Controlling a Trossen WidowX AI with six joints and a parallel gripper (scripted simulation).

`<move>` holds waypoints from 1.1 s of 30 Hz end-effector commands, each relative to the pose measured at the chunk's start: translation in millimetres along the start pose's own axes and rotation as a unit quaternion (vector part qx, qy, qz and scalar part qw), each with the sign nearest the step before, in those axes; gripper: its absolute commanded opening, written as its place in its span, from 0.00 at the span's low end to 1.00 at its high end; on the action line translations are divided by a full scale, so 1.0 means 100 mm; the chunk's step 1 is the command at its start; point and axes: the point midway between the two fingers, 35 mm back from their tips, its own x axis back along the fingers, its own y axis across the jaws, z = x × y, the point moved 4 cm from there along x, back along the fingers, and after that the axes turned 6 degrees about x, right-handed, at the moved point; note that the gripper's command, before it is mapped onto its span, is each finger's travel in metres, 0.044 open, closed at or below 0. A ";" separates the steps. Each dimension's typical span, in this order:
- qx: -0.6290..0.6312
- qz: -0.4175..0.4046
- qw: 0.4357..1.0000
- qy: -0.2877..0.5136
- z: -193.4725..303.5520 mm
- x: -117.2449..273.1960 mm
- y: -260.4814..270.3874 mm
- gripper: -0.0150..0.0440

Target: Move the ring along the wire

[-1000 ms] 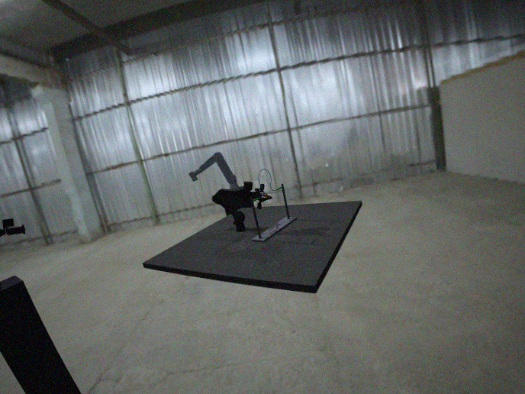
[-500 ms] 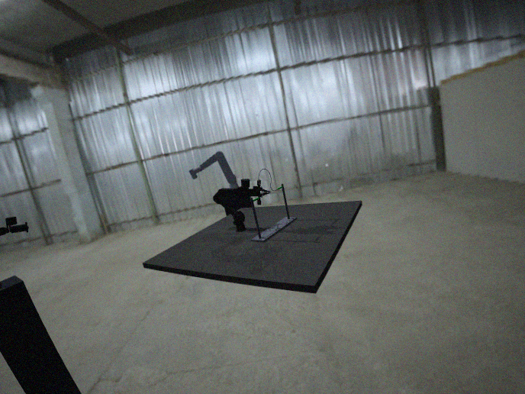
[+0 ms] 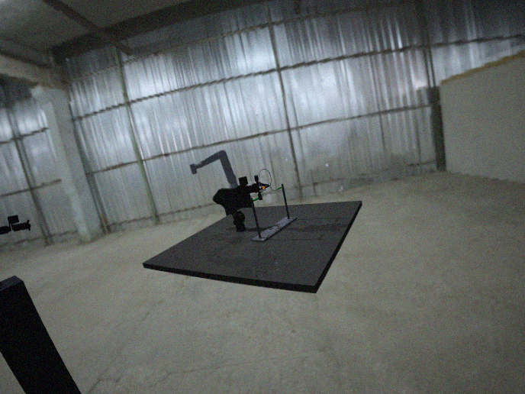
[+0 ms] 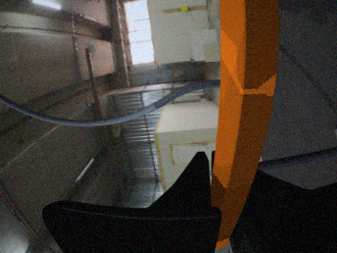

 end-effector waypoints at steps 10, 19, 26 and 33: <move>-0.101 -0.081 0.992 -0.001 -0.06 0.06 0.35 0.00; -0.149 -0.108 0.983 -0.018 -0.13 0.07 0.51 0.00; -0.173 -0.111 0.978 -0.040 -0.19 0.05 0.64 0.00; -0.167 -0.100 0.980 -0.039 -0.21 0.07 0.68 0.00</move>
